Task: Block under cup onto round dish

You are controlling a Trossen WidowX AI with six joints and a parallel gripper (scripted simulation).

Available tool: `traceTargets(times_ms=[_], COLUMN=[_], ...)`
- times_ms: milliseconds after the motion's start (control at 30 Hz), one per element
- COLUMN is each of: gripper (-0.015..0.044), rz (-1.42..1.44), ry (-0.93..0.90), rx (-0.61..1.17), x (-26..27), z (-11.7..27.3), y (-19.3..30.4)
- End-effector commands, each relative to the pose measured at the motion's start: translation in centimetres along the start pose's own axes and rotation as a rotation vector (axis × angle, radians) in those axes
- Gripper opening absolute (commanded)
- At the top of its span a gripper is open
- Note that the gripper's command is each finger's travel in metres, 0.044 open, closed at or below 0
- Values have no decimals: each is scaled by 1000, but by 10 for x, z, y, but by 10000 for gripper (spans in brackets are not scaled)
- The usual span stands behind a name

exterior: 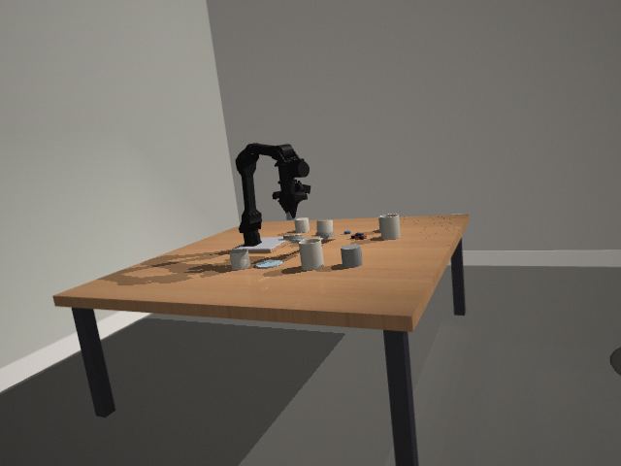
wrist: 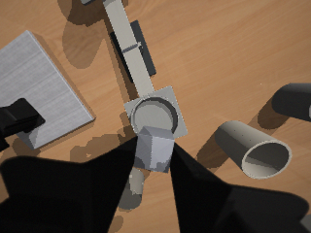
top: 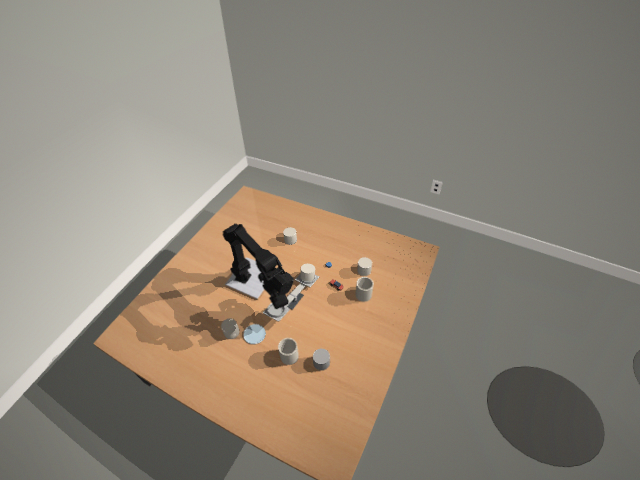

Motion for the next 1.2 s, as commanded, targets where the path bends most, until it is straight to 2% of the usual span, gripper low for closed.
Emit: traceTargets(times_ms=[0, 167, 433, 700, 900, 1167], gripper=[0, 0, 0, 0, 0, 0], rz=[-5, -5, -5, -5, -5, -5], ry=[7, 7, 8, 9, 9, 8], rx=[1, 2, 6, 12, 12, 12], x=[2, 0, -20, -17, -17, -17], z=[17, 15, -34, -79, -85, -120], y=[1, 6, 69, 132, 133, 134])
Point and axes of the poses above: the point midway between the two fingers, 35 mm back from their tips, its own z axis back along the fingers, its own x axis across the jaws, y = z × x, the point moved 3 cm from there along z, back along the fingers, and after that the axes turned 2 degrees about z, right-handed, at the moved point
